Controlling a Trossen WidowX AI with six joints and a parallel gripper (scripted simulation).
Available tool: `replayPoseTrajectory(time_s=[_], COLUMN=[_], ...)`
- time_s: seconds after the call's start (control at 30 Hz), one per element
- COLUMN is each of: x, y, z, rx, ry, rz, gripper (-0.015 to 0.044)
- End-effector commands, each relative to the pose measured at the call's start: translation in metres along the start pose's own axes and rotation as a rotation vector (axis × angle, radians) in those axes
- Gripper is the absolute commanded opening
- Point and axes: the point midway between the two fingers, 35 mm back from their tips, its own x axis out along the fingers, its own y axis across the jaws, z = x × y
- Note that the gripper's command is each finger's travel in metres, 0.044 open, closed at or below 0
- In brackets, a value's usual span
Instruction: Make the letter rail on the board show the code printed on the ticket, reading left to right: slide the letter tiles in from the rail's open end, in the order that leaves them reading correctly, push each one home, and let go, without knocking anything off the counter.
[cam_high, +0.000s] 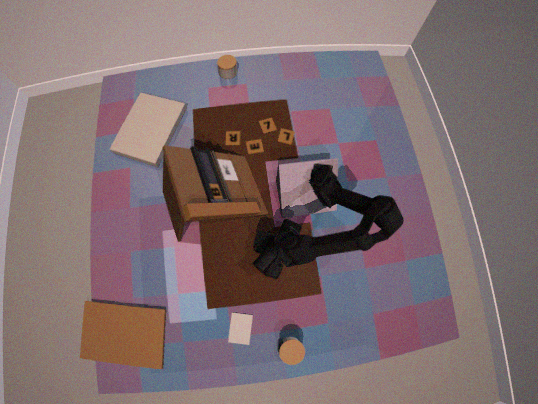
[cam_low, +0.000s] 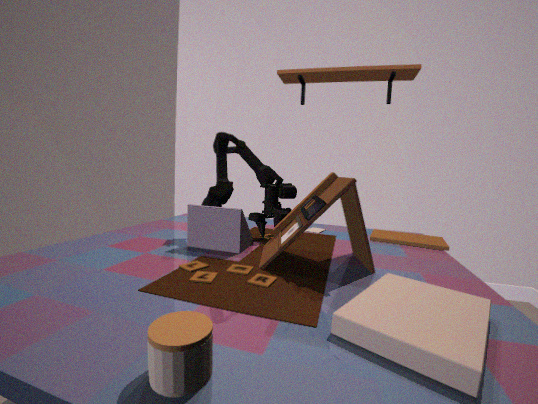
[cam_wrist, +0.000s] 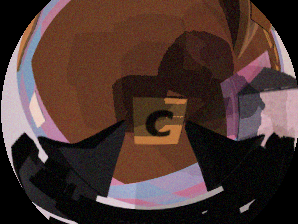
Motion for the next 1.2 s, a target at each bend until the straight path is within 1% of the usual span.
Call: replayPoseTrajectory(time_s=[0.0,0.2,0.73,1.03,1.17], x=[0.0018,0.0018,0.0018,-0.0049,-0.0074], y=[-0.0018,-0.0018,-0.0013,-0.0019,-0.0023], z=[0.0009,0.0009,0.0009,0.0007,0.0016], rx=[0.008,0.008,0.008,0.008,0.008], ry=[-0.003,-0.003,-0.003,-0.004,-0.004], rz=[-0.006,-0.006,-0.006,-0.006,-0.006], gripper=[0.034,0.034,0.0233,0.0,0.0])
